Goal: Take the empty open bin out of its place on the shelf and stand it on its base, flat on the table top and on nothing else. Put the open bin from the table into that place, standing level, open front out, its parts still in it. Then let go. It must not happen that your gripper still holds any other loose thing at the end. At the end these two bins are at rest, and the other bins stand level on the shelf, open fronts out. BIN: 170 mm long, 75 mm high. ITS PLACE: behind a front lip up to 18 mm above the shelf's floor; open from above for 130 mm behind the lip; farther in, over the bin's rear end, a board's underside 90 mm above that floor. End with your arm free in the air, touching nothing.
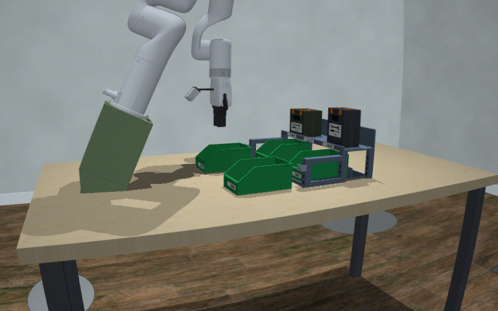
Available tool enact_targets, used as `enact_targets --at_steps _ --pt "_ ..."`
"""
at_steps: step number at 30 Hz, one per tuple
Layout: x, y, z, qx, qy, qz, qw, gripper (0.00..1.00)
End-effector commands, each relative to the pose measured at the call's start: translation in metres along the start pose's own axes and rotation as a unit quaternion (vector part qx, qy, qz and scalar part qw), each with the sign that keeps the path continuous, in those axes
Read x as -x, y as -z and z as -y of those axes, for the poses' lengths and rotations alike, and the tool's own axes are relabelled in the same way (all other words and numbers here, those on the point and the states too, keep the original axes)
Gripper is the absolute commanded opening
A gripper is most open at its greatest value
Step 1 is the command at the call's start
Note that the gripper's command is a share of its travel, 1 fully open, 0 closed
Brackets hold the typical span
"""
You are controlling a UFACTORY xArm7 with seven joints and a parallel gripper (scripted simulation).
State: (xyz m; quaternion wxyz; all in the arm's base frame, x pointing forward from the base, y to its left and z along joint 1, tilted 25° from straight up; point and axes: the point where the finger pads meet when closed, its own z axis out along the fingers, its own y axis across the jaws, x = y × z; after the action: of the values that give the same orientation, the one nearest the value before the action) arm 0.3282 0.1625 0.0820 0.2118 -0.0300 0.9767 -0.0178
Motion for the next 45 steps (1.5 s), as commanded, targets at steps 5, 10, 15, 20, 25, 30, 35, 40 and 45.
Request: enact_targets --at_steps 5,10,15,20,25,30,35,40,45 --pt "0.001 0.004 -0.001 0.001 0.0 0.0 1.0 0.26" --pt "0.001 0.005 -0.001 0.001 0.0 0.0 1.0 0.26" --pt "0.001 0.005 -0.001 0.001 0.0 0.0 1.0 0.0" --pt "0.001 0.005 -0.001 0.001 0.0 0.0 1.0 0.0" --pt "0.001 0.005 -0.001 0.001 0.0 0.0 1.0 0.0" --pt "0.001 0.005 -0.001 0.001 0.0 0.0 1.0 0.0" --pt "0.004 0.006 0.003 -0.001 0.0 0.002 1.0 0.0" --pt "0.035 0.016 0.056 -0.015 0.004 0.023 1.0 0.0" --pt "0.048 0.022 0.095 -0.023 0.004 0.032 0.999 0.0"
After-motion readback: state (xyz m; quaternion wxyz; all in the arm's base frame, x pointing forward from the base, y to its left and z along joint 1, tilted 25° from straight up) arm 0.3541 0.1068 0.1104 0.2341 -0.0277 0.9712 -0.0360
